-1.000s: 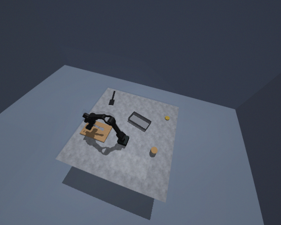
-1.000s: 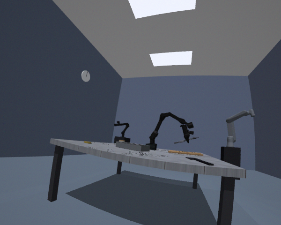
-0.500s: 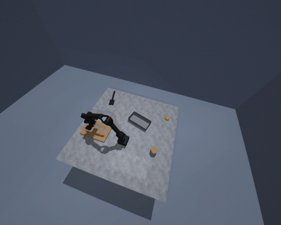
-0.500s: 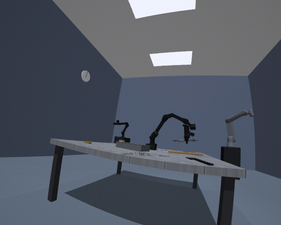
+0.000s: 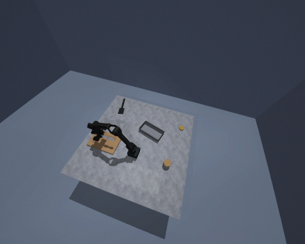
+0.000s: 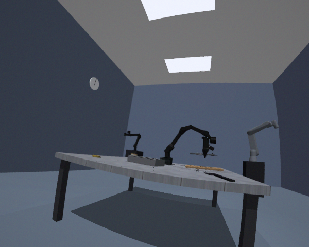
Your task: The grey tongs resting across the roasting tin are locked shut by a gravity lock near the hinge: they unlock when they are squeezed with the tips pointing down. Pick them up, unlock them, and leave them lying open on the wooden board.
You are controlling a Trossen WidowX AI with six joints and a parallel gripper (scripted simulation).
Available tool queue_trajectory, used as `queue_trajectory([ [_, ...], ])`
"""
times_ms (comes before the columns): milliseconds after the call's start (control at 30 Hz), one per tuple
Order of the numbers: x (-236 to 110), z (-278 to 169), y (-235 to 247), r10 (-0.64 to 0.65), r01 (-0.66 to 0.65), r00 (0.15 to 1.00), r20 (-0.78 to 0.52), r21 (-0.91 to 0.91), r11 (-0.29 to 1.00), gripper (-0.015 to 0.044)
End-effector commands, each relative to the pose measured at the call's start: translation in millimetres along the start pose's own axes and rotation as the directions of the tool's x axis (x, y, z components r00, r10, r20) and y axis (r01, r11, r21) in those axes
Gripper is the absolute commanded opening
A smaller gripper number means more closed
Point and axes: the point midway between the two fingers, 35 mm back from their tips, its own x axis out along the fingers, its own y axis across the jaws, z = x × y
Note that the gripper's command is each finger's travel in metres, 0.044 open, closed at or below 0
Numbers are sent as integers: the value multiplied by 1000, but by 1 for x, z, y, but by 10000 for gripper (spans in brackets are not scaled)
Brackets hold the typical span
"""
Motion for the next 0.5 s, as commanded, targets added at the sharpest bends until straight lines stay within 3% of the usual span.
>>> queue_trajectory([
  [0,5,1,0,-3,3,1000,-1,4,1000,-150],
  [467,28,2,-1,-3,3,1000,-1,4,1000,-150],
])
